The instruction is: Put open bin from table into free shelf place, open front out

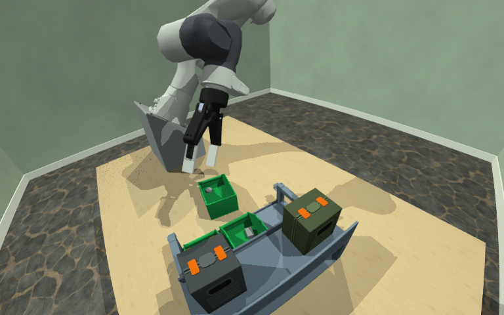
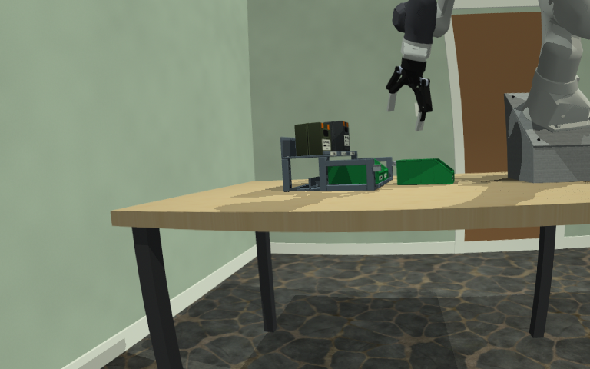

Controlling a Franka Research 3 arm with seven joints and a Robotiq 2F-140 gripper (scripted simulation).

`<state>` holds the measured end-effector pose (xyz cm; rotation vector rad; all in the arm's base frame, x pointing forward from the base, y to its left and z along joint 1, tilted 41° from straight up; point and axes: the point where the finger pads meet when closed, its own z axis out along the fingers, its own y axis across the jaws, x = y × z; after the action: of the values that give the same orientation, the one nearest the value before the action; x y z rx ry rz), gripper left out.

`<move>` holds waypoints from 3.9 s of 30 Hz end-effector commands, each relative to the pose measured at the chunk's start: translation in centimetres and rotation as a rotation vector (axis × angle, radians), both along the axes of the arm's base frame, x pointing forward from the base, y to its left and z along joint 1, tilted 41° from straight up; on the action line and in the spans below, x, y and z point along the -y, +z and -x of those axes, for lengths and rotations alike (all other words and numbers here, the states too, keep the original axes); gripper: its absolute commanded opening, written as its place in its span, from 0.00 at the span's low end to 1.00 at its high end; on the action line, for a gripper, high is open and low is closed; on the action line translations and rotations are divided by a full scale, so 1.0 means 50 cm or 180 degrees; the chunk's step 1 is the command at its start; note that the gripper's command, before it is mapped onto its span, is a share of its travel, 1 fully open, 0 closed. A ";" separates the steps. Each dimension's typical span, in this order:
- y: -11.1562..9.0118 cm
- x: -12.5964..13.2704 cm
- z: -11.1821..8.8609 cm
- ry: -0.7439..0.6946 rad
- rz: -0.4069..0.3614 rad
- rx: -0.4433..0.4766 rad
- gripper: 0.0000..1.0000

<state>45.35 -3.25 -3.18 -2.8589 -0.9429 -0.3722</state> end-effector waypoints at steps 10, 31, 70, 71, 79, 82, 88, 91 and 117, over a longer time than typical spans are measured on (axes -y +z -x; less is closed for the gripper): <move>-0.006 -0.006 0.009 -0.0170 -0.0133 -0.0108 1.00; -0.012 -0.008 0.018 -0.0297 -0.0240 -0.0201 1.00; -0.021 -0.013 0.036 -0.0544 -0.0447 -0.0386 1.00; -0.025 -0.015 0.044 -0.0664 -0.0546 -0.0477 1.00; -0.025 -0.015 0.044 -0.0664 -0.0546 -0.0477 1.00; -0.025 -0.015 0.044 -0.0664 -0.0546 -0.0477 1.00; -0.028 -0.017 0.052 -0.0782 -0.0641 -0.0567 1.00; -0.028 -0.017 0.052 -0.0782 -0.0641 -0.0567 1.00; -0.040 -0.028 0.101 -0.1577 -0.1273 -0.1213 1.00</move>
<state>40.73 -2.77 -5.95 -2.6797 -0.2614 -0.1158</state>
